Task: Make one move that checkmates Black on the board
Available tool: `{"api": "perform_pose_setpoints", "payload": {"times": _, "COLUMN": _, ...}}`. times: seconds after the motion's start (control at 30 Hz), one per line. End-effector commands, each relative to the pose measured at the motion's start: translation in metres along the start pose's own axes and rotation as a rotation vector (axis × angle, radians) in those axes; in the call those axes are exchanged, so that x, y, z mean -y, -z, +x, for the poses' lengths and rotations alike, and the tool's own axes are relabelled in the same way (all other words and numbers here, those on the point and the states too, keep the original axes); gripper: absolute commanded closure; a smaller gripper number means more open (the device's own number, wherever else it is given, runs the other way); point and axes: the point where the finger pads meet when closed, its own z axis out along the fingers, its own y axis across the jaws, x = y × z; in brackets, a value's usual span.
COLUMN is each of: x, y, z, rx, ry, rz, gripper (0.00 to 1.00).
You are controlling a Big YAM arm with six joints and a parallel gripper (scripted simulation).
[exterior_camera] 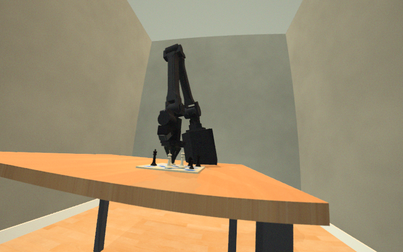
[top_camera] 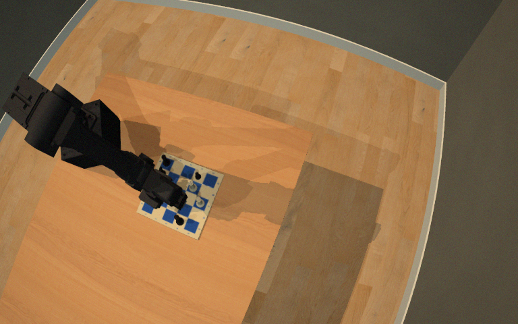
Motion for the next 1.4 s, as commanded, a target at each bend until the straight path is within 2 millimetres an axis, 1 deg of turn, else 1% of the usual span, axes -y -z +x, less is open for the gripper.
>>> {"api": "perform_pose_setpoints", "payload": {"times": 0.0, "x": 0.006, "y": 0.001, "z": -0.005, "rx": 0.013, "ry": -0.008, "rz": 0.001, "gripper": 1.0}}
{"api": "perform_pose_setpoints", "payload": {"times": 0.2, "x": 0.006, "y": 0.006, "z": -0.004, "rx": 0.01, "ry": -0.011, "rz": 0.001, "gripper": 1.0}}
{"api": "perform_pose_setpoints", "payload": {"times": 0.3, "x": 0.001, "y": 0.014, "z": -0.001, "rx": 0.005, "ry": -0.011, "rz": -0.001, "gripper": 1.0}}
{"api": "perform_pose_setpoints", "payload": {"times": 0.33, "x": -0.002, "y": 0.019, "z": -0.001, "rx": 0.007, "ry": -0.001, "rz": -0.002, "gripper": 1.0}}
{"api": "perform_pose_setpoints", "payload": {"times": 0.5, "x": -0.001, "y": 0.05, "z": -0.001, "rx": 0.008, "ry": -0.002, "rz": 0.0, "gripper": 1.0}}
{"api": "perform_pose_setpoints", "payload": {"times": 0.57, "x": -0.001, "y": 0.067, "z": -0.012, "rx": 0.026, "ry": -0.005, "rz": 0.001, "gripper": 1.0}}
{"api": "perform_pose_setpoints", "payload": {"times": 0.7, "x": 0.0, "y": 0.095, "z": -0.019, "rx": 0.039, "ry": -0.008, "rz": 0.0, "gripper": 1.0}}
{"api": "perform_pose_setpoints", "payload": {"times": 0.77, "x": 0.0, "y": 0.095, "z": -0.019, "rx": 0.039, "ry": -0.008, "rz": 0.0, "gripper": 1.0}}
{"api": "perform_pose_setpoints", "payload": {"times": 0.87, "x": -0.001, "y": 0.104, "z": -0.009, "rx": 0.023, "ry": -0.005, "rz": -0.001, "gripper": 1.0}}
{"api": "perform_pose_setpoints", "payload": {"times": 0.93, "x": -0.001, "y": 0.108, "z": -0.012, "rx": 0.028, "ry": -0.006, "rz": -0.001, "gripper": 1.0}}
{"api": "perform_pose_setpoints", "payload": {"times": 1.0, "x": -0.002, "y": 0.101, "z": -0.007, "rx": -0.001, "ry": 0.0, "rz": -0.001, "gripper": 1.0}}
{"api": "perform_pose_setpoints", "payload": {"times": 1.03, "x": -0.002, "y": 0.101, "z": -0.007, "rx": -0.001, "ry": 0.0, "rz": -0.001, "gripper": 1.0}}
{"api": "perform_pose_setpoints", "payload": {"times": 1.1, "x": -0.002, "y": 0.103, "z": -0.011, "rx": 0.02, "ry": -0.004, "rz": -0.001, "gripper": 1.0}}
{"api": "perform_pose_setpoints", "payload": {"times": 1.2, "x": -0.002, "y": 0.104, "z": -0.013, "rx": 0.025, "ry": -0.005, "rz": -0.001, "gripper": 1.0}}
{"api": "perform_pose_setpoints", "payload": {"times": 1.27, "x": -0.002, "y": 0.103, "z": -0.017, "rx": 0.015, "ry": 0.027, "rz": -0.001, "gripper": 1.0}}
{"api": "perform_pose_setpoints", "payload": {"times": 1.33, "x": -0.002, "y": 0.103, "z": -0.017, "rx": 0.015, "ry": 0.027, "rz": -0.001, "gripper": 1.0}}
{"api": "perform_pose_setpoints", "payload": {"times": 1.37, "x": -0.002, "y": 0.103, "z": -0.022, "rx": 0.012, "ry": 0.042, "rz": -0.001, "gripper": 1.0}}
